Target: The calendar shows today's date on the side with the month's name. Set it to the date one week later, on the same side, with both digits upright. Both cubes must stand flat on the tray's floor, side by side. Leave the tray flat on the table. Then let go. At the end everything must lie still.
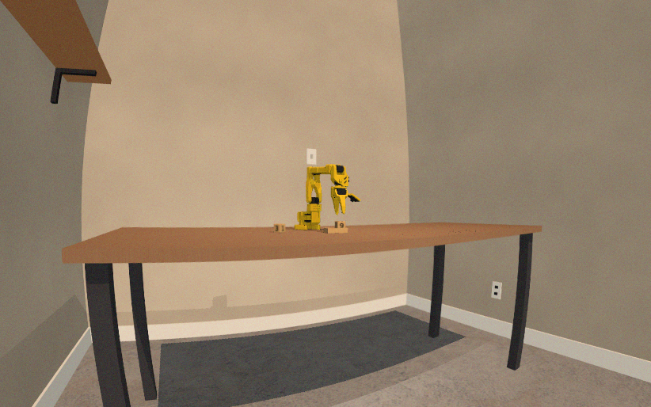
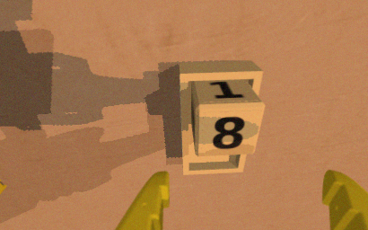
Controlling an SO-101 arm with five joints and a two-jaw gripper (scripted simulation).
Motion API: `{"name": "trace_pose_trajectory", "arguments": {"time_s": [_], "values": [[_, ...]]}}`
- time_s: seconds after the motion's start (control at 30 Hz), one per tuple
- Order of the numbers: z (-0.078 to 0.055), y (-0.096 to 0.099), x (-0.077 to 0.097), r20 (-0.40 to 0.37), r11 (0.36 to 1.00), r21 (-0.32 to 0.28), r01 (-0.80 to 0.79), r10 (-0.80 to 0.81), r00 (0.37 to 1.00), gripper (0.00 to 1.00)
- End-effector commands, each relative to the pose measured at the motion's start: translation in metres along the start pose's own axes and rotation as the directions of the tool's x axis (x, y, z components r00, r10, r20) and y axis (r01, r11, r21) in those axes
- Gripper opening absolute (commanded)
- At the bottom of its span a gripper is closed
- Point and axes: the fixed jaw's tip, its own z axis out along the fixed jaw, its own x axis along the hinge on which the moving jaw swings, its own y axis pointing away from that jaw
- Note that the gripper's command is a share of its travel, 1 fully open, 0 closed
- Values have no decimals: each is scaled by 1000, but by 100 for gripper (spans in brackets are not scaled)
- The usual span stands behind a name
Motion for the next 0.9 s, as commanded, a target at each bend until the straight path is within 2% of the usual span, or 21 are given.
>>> {"name": "trace_pose_trajectory", "arguments": {"time_s": [0.0, 0.4, 0.87], "values": [[-2, -3, -3, 9, 1000, 25, -1, 0, 1000, 35], [6, -4, -3, 9, 1000, 25, -1, 0, 1000, 35], [28, -4, -3, 9, 1000, 25, -1, 0, 1000, 35]]}}
